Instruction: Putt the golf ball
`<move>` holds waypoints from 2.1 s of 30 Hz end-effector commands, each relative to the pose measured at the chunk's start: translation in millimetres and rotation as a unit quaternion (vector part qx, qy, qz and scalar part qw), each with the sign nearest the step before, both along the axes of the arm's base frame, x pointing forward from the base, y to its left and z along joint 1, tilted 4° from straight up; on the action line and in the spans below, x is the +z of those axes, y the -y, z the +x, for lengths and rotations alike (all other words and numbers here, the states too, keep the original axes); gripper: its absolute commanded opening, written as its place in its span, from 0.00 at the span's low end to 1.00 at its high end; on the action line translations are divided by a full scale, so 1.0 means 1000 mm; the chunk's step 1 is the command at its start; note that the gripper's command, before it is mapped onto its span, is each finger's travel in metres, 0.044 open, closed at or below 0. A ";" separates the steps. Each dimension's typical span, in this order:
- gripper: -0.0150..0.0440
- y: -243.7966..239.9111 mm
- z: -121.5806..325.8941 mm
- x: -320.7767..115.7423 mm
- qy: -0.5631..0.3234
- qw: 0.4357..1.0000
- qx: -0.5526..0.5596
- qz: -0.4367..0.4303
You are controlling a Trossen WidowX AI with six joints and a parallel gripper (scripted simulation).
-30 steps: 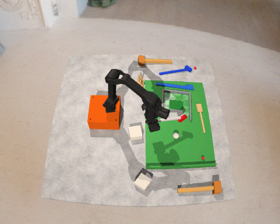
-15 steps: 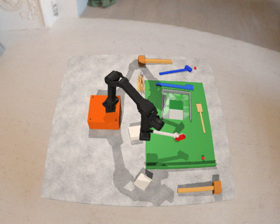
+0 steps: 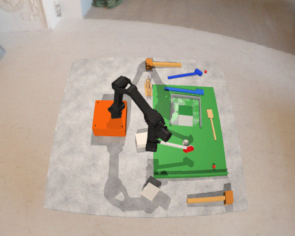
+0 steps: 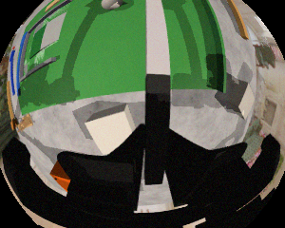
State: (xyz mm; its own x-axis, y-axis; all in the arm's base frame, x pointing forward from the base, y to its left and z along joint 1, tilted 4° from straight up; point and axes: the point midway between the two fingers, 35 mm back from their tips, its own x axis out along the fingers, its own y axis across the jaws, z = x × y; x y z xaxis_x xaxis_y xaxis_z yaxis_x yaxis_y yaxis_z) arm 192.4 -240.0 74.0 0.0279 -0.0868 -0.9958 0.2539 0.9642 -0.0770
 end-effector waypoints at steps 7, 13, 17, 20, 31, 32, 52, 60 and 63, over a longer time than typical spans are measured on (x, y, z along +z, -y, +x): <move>0.25 0.002 0.001 -0.013 0.001 1.000 -0.002 -0.001; 0.25 0.003 0.001 -0.023 0.001 1.000 -0.002 -0.001; 0.25 0.003 0.001 -0.029 0.001 1.000 -0.002 -0.001; 0.25 0.003 0.001 -0.034 0.001 1.000 -0.002 -0.001; 0.25 0.003 0.001 -0.035 0.001 1.000 -0.002 -0.001; 0.25 0.003 0.001 -0.035 0.001 1.000 -0.002 -0.001; 0.25 0.021 -0.003 -0.036 -0.001 1.000 -0.006 -0.003; 0.25 -0.084 0.028 -0.044 0.002 1.000 -0.002 0.003; 0.25 -0.102 0.029 -0.047 0.002 1.000 -0.002 0.004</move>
State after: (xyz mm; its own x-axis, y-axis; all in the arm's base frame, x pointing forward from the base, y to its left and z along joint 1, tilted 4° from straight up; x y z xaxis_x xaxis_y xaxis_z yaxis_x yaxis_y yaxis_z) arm 220.6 -161.7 29.4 0.0257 -0.0729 -0.9970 0.2440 0.9676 -0.0644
